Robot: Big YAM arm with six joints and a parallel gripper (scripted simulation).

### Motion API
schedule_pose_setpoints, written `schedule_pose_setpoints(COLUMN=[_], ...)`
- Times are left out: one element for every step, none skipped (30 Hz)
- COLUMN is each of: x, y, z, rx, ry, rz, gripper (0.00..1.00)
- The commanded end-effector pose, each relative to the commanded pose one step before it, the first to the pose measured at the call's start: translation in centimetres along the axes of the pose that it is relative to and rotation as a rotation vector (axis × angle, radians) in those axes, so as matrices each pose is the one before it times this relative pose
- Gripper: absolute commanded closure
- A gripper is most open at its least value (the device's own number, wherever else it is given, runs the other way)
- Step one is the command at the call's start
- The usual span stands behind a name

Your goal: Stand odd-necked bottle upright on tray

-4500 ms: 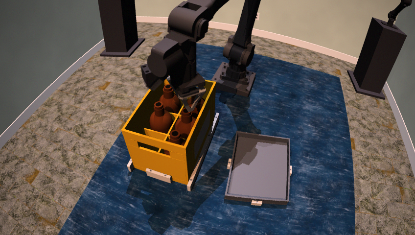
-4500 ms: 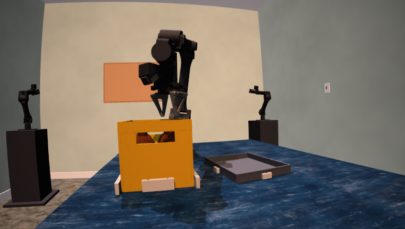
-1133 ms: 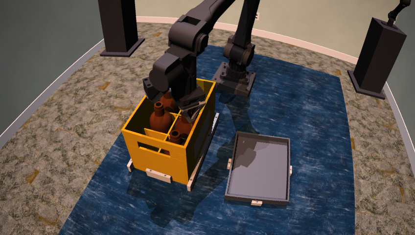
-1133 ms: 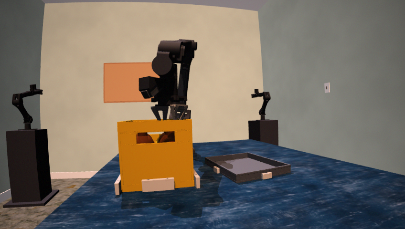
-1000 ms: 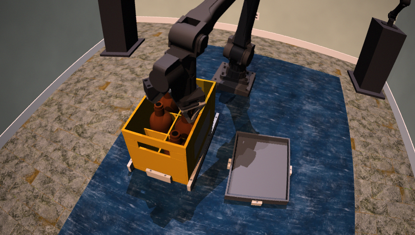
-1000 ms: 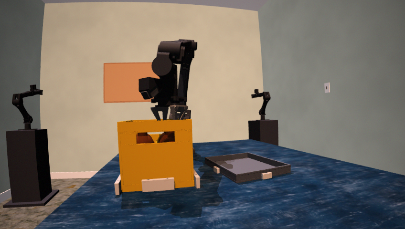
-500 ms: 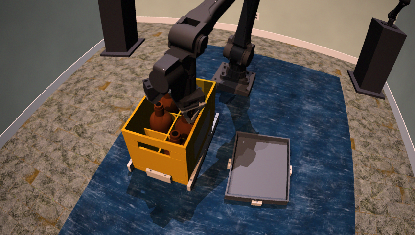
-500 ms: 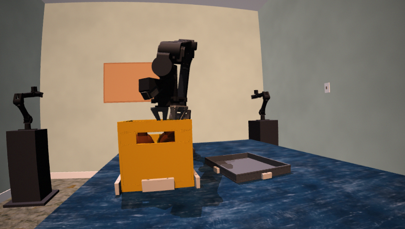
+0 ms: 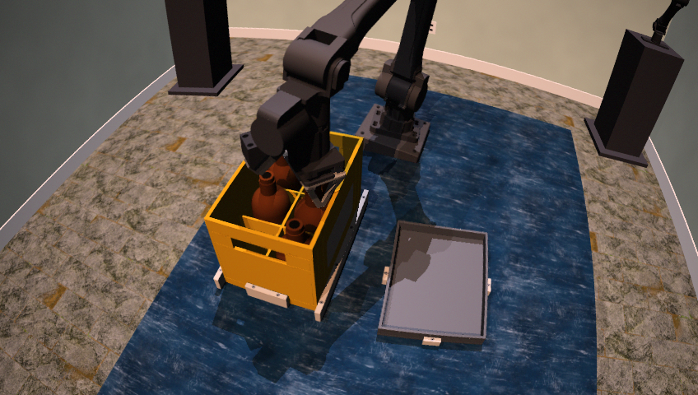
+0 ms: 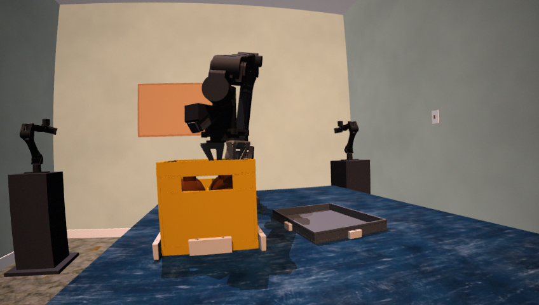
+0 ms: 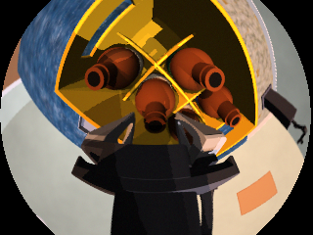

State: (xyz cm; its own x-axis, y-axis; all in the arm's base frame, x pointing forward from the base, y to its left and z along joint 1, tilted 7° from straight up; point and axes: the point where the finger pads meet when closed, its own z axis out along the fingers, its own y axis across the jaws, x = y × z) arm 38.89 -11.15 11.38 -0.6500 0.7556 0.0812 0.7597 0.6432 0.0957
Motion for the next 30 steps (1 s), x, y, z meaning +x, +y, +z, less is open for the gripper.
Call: schedule_pose_setpoints(x=[-0.353,0.0,0.0,0.0,0.0,0.0,0.0,0.0,0.0,0.0,0.0,0.0,0.0,0.0,0.0,0.0,0.0,0.0,0.0,0.012,0.0,0.045,-0.004,-0.003,0.0,0.0,0.0,0.0,0.0,0.0], y=[0.551,0.0,0.0,0.0,0.0,0.0,0.0,0.0,0.0,0.0,0.0,0.0,0.0,0.0,0.0,0.0,0.0,0.0,0.0,-0.011,0.007,-0.036,-0.065,-0.001,0.0,0.0,0.0,0.0,0.0,0.0], z=[0.227,0.0,0.0,0.0,0.0,0.0,0.0,0.0,0.0,0.0,0.0,0.0,0.0,0.0,0.0,0.0,0.0,0.0,0.0,0.0,-0.059,-0.003,-0.011,-0.002,-0.001,0.0,0.0,0.0,0.0,0.0], rx=[-0.00242,0.0,0.0,0.0,0.0,0.0,0.0,0.0,0.0,0.0,0.0,0.0,0.0,0.0,0.0,0.0,0.0,0.0,0.0,0.00039,-0.00036,0.00119,0.00044,-0.00002,-0.00001,0.0,0.0,0.0,0.00001,0.0], ry=[-0.00508,0.0,0.0,0.0,0.0,0.0,0.0,0.0,0.0,0.0,0.0,0.0,0.0,0.0,0.0,0.0,0.0,0.0,0.0,0.00049,-0.00045,0.00198,0.00079,-0.00004,-0.00001,-0.00001,0.0,0.0,0.00001,0.0], rz=[0.00125,0.0,0.0,0.0,0.0,0.0,0.0,0.0,0.0,0.0,0.0,0.0,0.0,0.0,0.0,0.0,0.0,0.0,-0.00002,-0.00121,-0.00118,0.00031,0.00156,0.00007,0.0,-0.00001,0.0,0.0,0.0,0.0], gripper=[0.39,0.39,0.39,0.39,0.39,0.39,0.39,0.39,0.39,0.39,0.39,0.39,0.39,0.39,0.39,0.39,1.0,1.0,1.0,1.0,1.0,1.0,1.0,1.0,1.0,1.0,1.0,1.0,1.0,1.0])
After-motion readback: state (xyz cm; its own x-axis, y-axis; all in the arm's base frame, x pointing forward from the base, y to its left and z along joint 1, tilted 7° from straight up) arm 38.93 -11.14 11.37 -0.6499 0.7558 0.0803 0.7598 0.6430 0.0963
